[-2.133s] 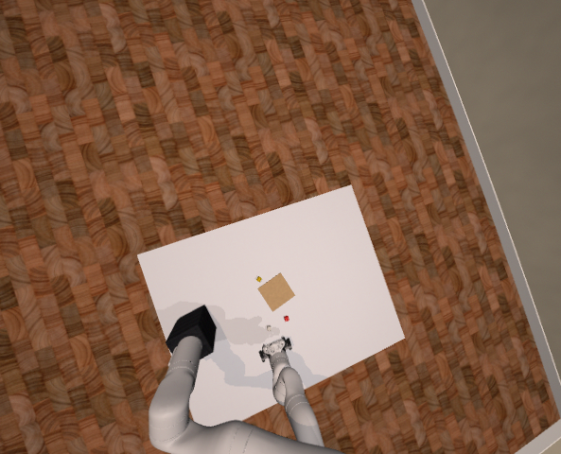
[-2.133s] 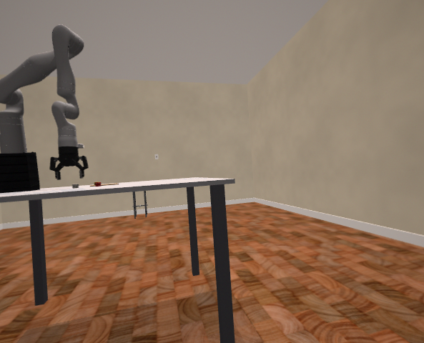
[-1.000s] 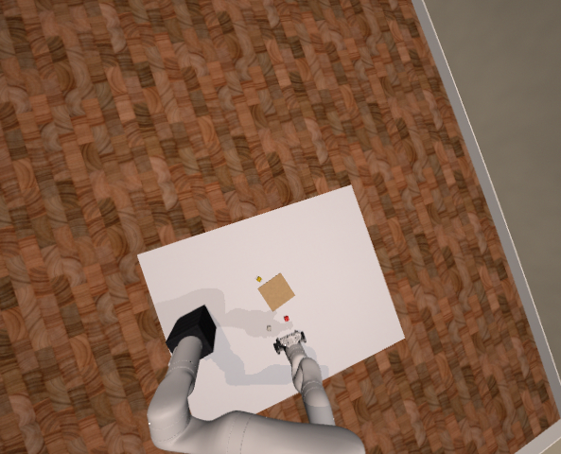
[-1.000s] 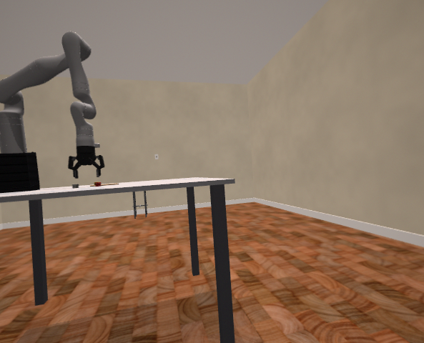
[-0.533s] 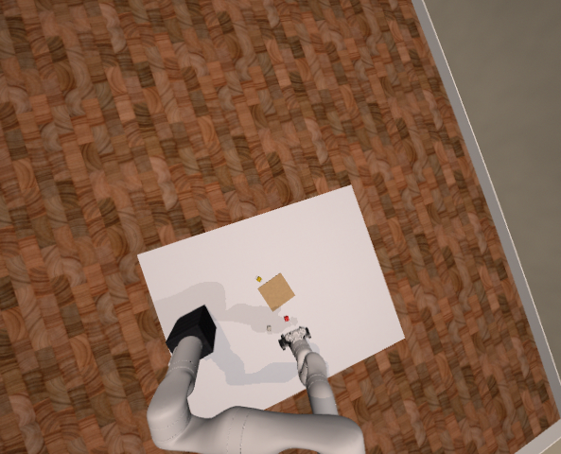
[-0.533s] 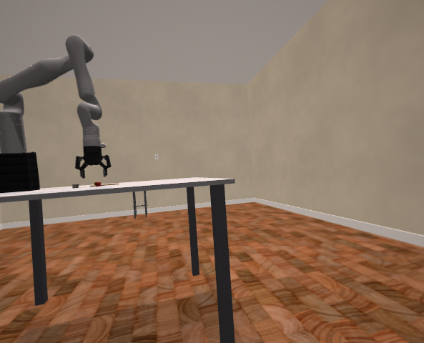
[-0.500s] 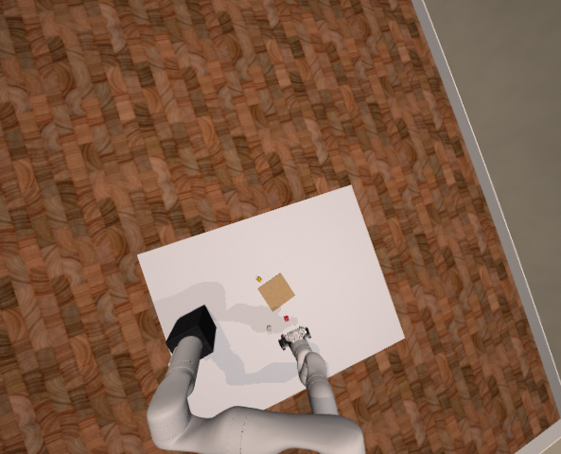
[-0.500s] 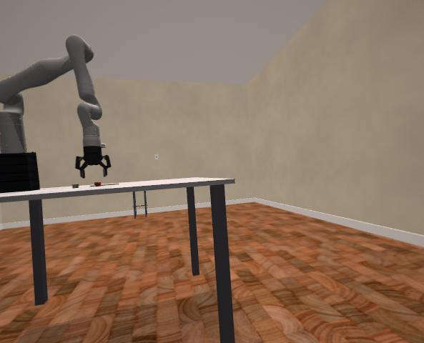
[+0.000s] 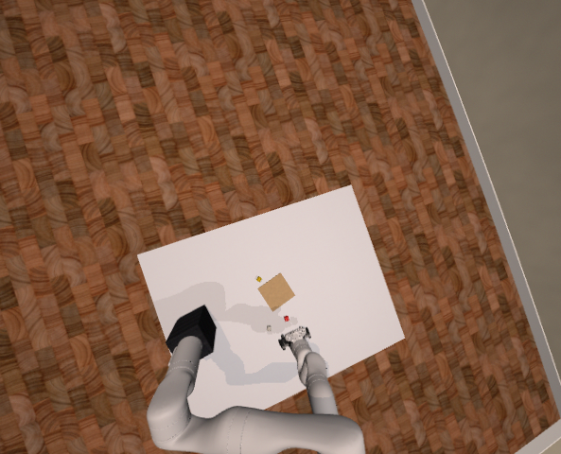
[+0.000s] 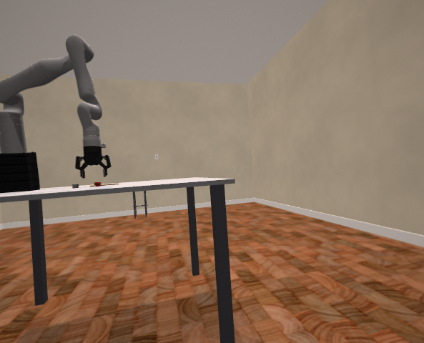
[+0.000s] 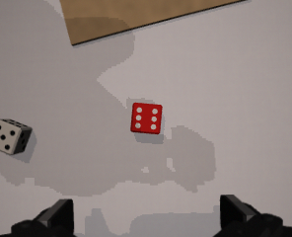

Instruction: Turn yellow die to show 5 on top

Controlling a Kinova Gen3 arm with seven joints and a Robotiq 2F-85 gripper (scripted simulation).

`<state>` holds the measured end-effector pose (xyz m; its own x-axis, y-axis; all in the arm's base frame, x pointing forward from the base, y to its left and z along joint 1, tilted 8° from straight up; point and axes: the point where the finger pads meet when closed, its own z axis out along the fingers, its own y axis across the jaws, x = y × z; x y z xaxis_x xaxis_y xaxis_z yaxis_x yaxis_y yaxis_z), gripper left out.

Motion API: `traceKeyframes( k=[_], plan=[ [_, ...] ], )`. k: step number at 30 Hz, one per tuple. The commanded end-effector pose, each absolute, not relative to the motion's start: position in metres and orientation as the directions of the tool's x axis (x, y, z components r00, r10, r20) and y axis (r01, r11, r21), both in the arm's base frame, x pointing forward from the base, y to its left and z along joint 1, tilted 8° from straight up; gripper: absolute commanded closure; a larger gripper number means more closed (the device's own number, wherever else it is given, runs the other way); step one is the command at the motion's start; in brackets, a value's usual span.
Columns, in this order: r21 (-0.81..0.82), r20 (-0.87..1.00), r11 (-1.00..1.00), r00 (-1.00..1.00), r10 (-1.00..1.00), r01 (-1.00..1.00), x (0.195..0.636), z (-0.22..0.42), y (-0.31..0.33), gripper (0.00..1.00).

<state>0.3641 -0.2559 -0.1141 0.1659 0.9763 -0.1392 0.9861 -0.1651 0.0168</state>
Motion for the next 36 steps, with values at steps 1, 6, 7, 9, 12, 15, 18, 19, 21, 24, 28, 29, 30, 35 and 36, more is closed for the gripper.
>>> traceKeyframes(
  k=[1,6,7,9,12,15,18,19,21,24,28,29,30,35,36],
  plan=[
    [0.018,-0.14,-0.165,0.166,0.976,0.986,0.365,-0.113,-0.256,0.0],
    [0.018,-0.14,-0.165,0.166,0.976,0.986,0.365,-0.113,-0.256,0.0],
    [0.018,-0.14,-0.165,0.166,0.976,0.986,0.365,-0.113,-0.256,0.0],
    [0.018,-0.14,-0.165,0.166,0.976,0.986,0.365,-0.113,-0.256,0.0],
    [0.018,-0.14,-0.165,0.166,0.976,0.986,0.365,-0.113,-0.256,0.0],
    [0.018,-0.14,-0.165,0.166,0.976,0.986,0.365,-0.113,-0.256,0.0],
    [0.018,-0.14,-0.165,0.166,0.976,0.986,0.365,-0.113,-0.256,0.0],
    [0.018,-0.14,-0.165,0.166,0.976,0.986,0.365,-0.113,-0.256,0.0],
    [0.018,-0.14,-0.165,0.166,0.976,0.986,0.365,-0.114,-0.255,0.0],
    [0.018,-0.14,-0.165,0.166,0.976,0.986,0.364,-0.114,-0.25,0.0],
    [0.018,-0.14,-0.165,0.166,0.976,0.986,0.363,-0.115,-0.244,0.0],
    [0.018,-0.14,-0.165,0.166,0.976,0.986,0.363,-0.116,-0.24,0.0],
    [0.018,-0.14,-0.165,0.166,0.976,0.986,0.363,-0.116,-0.235,0.0],
    [0.018,-0.14,-0.165,0.166,0.976,0.986,0.359,-0.121,-0.201,0.0],
    [0.018,-0.14,-0.165,0.166,0.976,0.986,0.358,-0.122,-0.193,0.0]
  ],
)
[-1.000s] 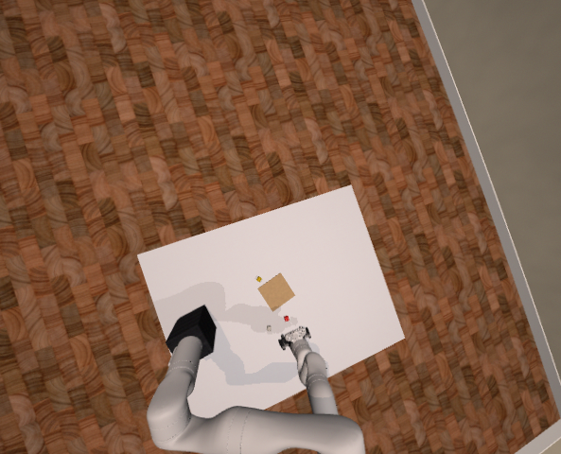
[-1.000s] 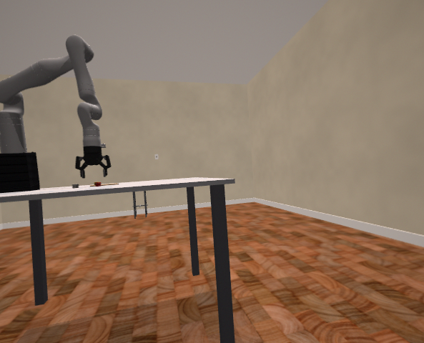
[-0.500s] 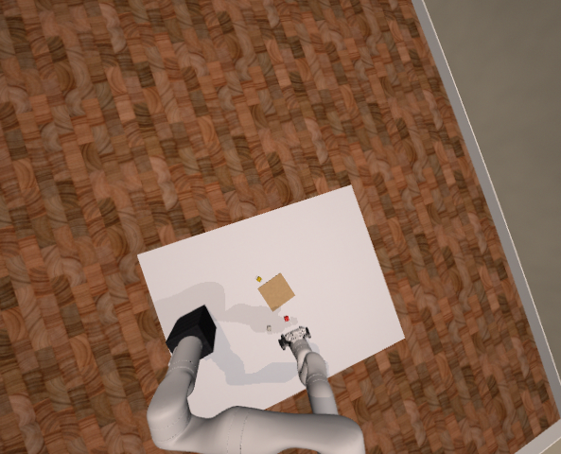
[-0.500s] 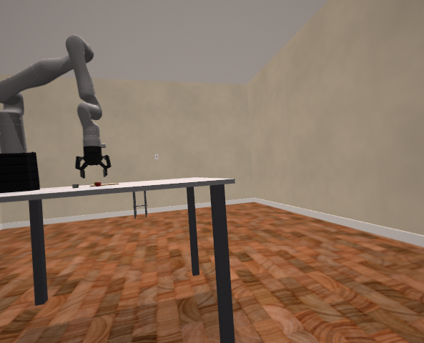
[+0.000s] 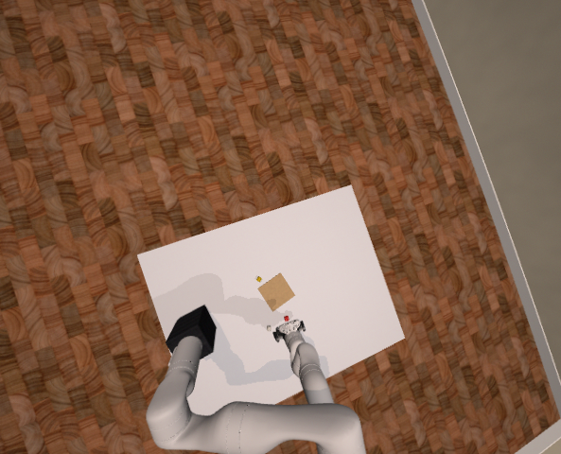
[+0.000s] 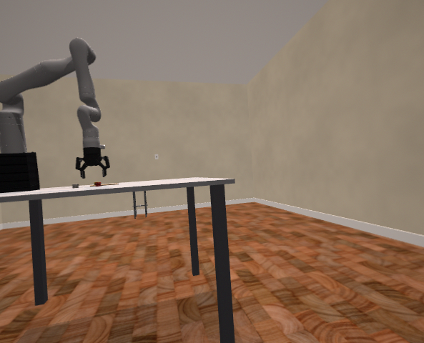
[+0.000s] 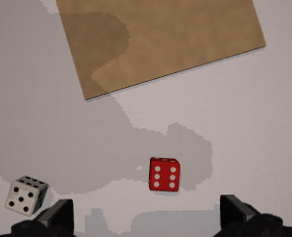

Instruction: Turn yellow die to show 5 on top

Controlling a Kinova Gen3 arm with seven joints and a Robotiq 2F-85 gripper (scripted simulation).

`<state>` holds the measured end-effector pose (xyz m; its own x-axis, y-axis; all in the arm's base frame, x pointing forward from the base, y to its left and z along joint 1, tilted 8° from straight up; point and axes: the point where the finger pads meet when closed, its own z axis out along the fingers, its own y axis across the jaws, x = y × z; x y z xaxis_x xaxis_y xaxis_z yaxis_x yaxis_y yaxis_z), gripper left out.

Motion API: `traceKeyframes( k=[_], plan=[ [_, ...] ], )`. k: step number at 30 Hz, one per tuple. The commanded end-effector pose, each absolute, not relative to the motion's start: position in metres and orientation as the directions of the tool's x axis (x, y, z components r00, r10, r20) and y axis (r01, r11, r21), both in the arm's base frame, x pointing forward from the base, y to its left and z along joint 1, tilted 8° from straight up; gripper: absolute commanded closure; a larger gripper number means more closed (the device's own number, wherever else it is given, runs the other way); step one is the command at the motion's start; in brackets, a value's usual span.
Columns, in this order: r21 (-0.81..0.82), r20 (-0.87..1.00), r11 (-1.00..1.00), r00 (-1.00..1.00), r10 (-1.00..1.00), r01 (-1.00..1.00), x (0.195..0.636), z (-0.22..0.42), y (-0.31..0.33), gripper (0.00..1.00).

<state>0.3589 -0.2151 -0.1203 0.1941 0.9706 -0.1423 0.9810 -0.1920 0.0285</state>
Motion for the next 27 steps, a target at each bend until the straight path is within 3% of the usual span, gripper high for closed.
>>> traceKeyframes(
  k=[1,18,27],
  plan=[
    [0.018,-0.14,-0.165,0.166,0.976,0.986,0.357,-0.124,-0.184,0.0],
    [0.018,-0.14,-0.165,0.166,0.976,0.986,0.344,-0.142,-0.057,0.0],
    [0.018,-0.14,-0.165,0.166,0.976,0.986,0.341,-0.146,-0.025,0.0]
  ],
)
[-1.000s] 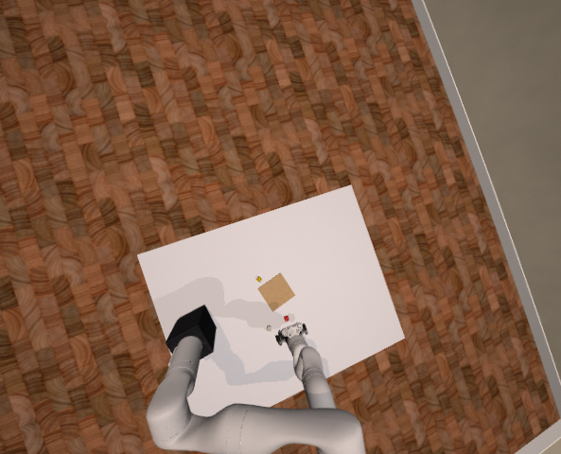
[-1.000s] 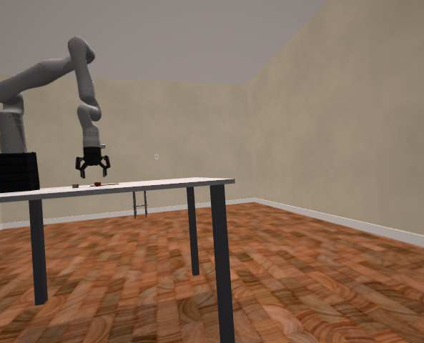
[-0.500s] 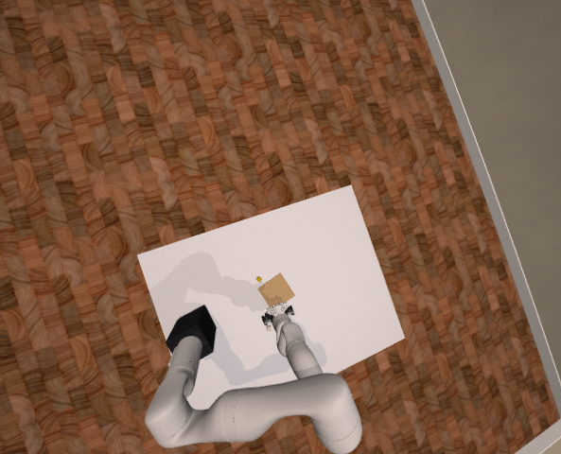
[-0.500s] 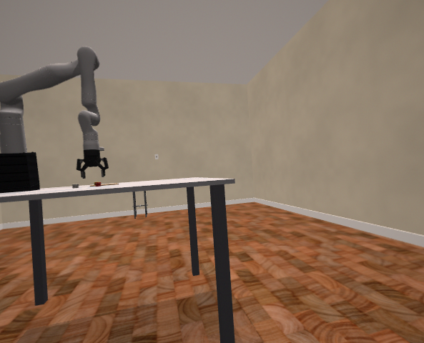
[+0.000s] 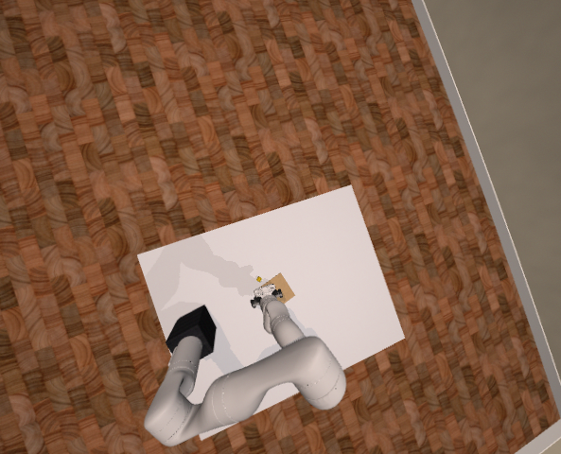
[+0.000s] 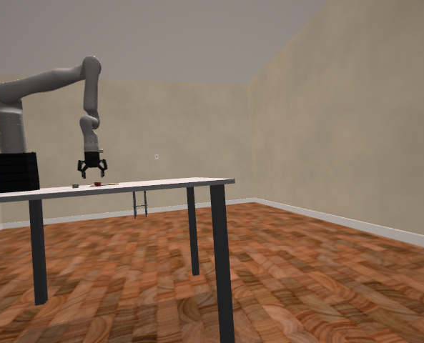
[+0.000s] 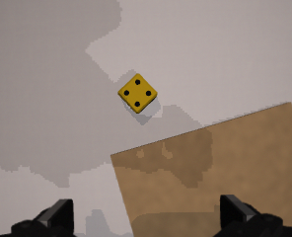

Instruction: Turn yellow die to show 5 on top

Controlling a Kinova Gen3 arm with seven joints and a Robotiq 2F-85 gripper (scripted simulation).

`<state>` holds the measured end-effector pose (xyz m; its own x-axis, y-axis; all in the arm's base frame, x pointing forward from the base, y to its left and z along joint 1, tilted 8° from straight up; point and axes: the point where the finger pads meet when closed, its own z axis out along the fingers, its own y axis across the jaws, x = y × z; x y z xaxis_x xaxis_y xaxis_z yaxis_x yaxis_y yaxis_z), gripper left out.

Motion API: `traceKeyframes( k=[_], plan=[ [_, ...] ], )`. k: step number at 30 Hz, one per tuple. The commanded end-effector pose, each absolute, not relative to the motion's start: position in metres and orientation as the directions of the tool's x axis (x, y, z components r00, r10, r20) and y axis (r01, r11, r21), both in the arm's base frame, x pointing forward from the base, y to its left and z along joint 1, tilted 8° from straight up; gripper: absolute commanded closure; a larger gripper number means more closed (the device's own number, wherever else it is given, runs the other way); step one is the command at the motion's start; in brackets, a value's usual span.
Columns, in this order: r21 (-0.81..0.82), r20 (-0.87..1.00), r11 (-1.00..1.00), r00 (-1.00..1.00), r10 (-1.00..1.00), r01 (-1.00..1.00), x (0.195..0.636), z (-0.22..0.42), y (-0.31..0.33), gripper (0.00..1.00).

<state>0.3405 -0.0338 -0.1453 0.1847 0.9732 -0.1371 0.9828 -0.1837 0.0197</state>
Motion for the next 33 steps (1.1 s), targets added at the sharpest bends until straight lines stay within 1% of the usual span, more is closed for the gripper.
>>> traceKeyframes(
  k=[1,33],
  plan=[
    [0.018,-0.14,-0.165,0.166,0.976,0.986,0.3406,-0.1464,-0.023,0.0],
    [0.018,-0.14,-0.165,0.166,0.976,0.986,0.3399,-0.1474,-0.0165,0.0]
  ],
)
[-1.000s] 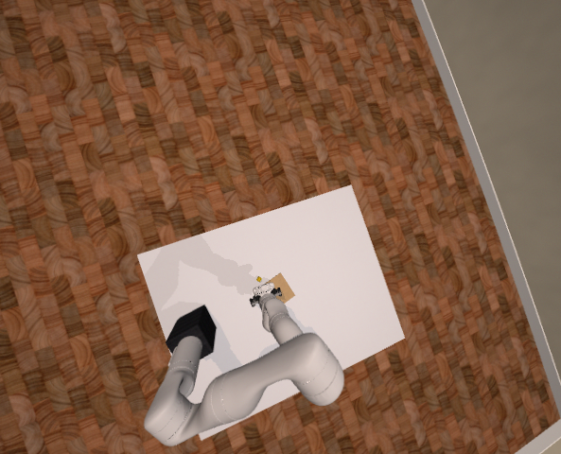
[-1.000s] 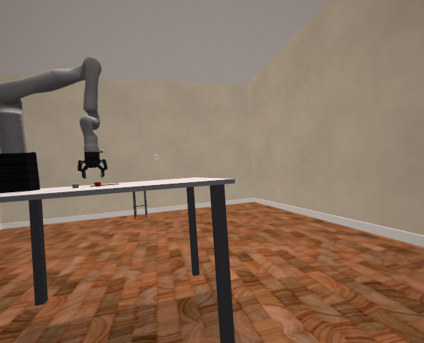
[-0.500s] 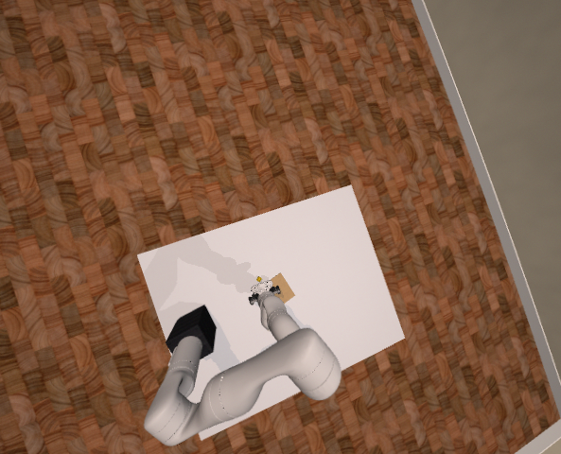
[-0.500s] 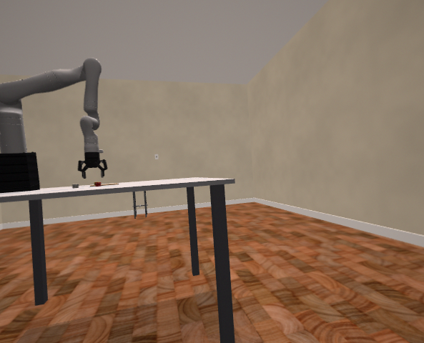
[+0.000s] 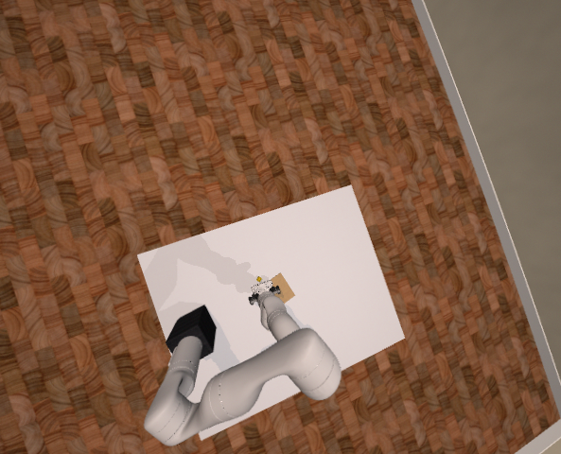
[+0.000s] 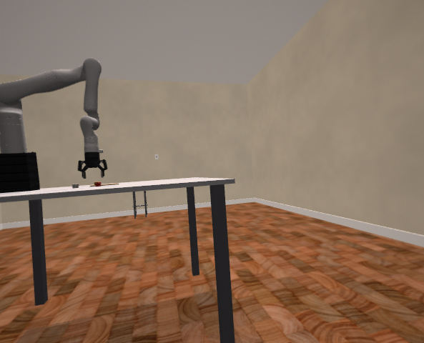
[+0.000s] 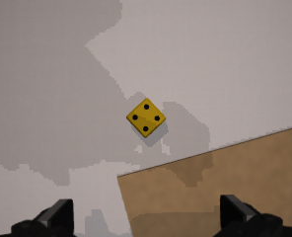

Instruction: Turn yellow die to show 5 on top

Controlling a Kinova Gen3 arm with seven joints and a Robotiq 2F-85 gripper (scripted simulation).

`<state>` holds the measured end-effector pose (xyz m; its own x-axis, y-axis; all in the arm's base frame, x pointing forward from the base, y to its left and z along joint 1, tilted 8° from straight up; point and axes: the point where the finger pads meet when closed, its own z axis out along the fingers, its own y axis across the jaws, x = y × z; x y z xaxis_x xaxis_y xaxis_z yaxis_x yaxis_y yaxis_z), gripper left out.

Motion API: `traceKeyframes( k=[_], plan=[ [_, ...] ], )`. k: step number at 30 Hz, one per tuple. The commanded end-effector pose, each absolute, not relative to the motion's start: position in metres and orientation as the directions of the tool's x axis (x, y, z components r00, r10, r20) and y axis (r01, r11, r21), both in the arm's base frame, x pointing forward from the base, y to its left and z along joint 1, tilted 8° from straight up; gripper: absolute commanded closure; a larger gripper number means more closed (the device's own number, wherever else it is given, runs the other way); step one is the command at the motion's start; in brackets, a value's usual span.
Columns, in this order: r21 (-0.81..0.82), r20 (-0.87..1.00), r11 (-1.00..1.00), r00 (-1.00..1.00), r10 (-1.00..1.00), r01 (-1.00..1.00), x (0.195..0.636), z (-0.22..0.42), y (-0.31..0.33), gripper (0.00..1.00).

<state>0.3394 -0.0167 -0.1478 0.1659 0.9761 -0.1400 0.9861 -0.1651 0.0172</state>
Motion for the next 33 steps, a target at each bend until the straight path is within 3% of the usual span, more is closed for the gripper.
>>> traceKeyframes(
  k=[1,20,33],
  plan=[
    [0.018,-0.14,-0.165,0.166,0.976,0.986,0.34,-0.147,-0.017,0.0],
    [0.018,-0.14,-0.165,0.166,0.976,0.986,0.34,-0.144,-0.016,0.0],
    [0.018,-0.14,-0.165,0.166,0.976,0.986,0.34,-0.085,-0.008,0.0]
  ],
)
